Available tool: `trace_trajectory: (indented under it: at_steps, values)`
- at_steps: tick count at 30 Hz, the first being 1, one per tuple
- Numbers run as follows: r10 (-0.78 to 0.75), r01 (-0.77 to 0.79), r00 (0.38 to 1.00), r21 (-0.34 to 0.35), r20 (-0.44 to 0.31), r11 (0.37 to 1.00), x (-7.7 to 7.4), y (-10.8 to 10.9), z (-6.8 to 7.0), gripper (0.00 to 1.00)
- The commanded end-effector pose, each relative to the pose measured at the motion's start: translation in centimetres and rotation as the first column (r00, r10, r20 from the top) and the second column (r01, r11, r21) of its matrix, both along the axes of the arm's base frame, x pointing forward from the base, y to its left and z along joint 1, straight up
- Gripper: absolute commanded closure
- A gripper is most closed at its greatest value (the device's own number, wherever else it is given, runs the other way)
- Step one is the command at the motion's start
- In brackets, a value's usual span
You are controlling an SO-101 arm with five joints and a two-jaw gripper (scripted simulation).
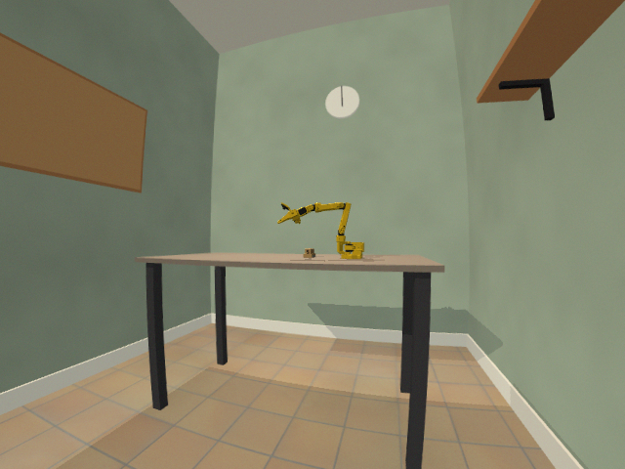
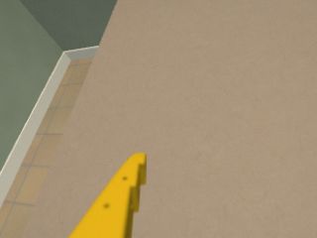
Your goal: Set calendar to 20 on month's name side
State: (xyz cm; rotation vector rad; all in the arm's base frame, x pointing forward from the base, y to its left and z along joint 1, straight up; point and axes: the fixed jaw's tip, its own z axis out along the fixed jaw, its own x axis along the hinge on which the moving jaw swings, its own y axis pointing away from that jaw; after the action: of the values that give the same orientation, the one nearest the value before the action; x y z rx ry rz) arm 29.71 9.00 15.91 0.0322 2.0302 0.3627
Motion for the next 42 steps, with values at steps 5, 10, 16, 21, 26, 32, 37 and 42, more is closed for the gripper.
trace_trajectory:
  at_steps: [5, 10, 16, 21, 26, 32, 37, 42]
  values:
    - [0.000, 0.000, 1.000, 0.002, 0.004, 1.000, 0.0, 0.0, 0.1, 0.00]
    - [0.000, 0.000, 1.000, 0.002, 0.004, 1.000, 0.0, 0.0, 0.1, 0.00]
    - [0.000, 0.000, 1.000, 0.002, 0.004, 1.000, 0.0, 0.0, 0.1, 0.00]
    - [0.000, 0.000, 1.000, 0.001, -0.001, 1.000, -0.1, 0.0, 0.0, 0.01]
    - [-0.001, -0.001, 0.998, 0.020, 0.068, 1.000, -0.5, -0.1, 2.0, 0.11]
    - [-0.007, -0.008, 0.974, 0.064, 0.229, 0.998, -1.8, -0.5, 6.5, 0.33]
    - [-0.014, -0.014, 0.950, 0.088, 0.313, 0.996, -2.8, -0.8, 8.9, 0.44]
    - [-0.025, -0.026, 0.909, 0.116, 0.416, 0.993, -4.4, -1.2, 11.7, 0.59]
